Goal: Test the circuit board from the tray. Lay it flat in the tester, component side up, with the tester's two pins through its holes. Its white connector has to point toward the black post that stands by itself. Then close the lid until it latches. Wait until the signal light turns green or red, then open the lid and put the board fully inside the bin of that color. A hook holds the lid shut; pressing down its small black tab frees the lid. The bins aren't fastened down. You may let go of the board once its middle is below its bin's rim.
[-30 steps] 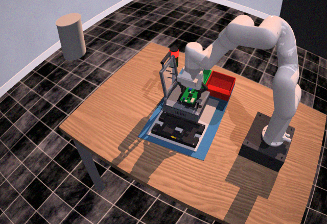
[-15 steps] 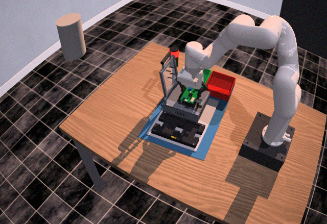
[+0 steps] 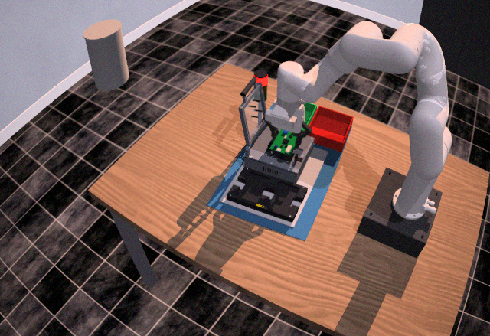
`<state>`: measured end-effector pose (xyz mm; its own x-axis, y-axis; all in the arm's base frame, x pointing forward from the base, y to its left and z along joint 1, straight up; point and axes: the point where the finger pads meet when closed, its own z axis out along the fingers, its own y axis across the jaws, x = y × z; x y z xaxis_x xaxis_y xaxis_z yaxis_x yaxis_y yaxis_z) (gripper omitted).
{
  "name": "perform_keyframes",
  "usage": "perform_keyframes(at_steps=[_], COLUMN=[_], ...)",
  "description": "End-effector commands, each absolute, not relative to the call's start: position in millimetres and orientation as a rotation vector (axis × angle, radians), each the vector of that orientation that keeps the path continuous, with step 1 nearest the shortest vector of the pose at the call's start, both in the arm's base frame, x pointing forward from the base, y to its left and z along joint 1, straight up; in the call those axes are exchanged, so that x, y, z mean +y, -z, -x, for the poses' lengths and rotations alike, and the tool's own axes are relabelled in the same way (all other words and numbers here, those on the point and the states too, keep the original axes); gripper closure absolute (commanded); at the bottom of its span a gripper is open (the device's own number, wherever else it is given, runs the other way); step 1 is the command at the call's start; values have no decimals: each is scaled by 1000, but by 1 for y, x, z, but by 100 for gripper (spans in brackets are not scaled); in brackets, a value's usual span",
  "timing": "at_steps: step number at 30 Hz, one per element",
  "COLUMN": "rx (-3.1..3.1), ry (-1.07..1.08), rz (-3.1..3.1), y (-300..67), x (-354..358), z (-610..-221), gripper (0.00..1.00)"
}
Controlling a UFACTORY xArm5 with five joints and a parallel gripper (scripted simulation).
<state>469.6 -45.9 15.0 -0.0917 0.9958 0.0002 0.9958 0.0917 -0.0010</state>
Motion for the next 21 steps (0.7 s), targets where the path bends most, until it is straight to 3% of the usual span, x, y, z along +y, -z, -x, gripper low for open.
perform_keyframes(at_steps=[1, 14, 21], rx=[-2323, -2323, -2323], ry=[3, 3, 3], rz=[2119, 2119, 2119], y=[-18, -27, -51], x=[-46, -46, -46], z=[-471, -471, -471], gripper=[21, 21, 21])
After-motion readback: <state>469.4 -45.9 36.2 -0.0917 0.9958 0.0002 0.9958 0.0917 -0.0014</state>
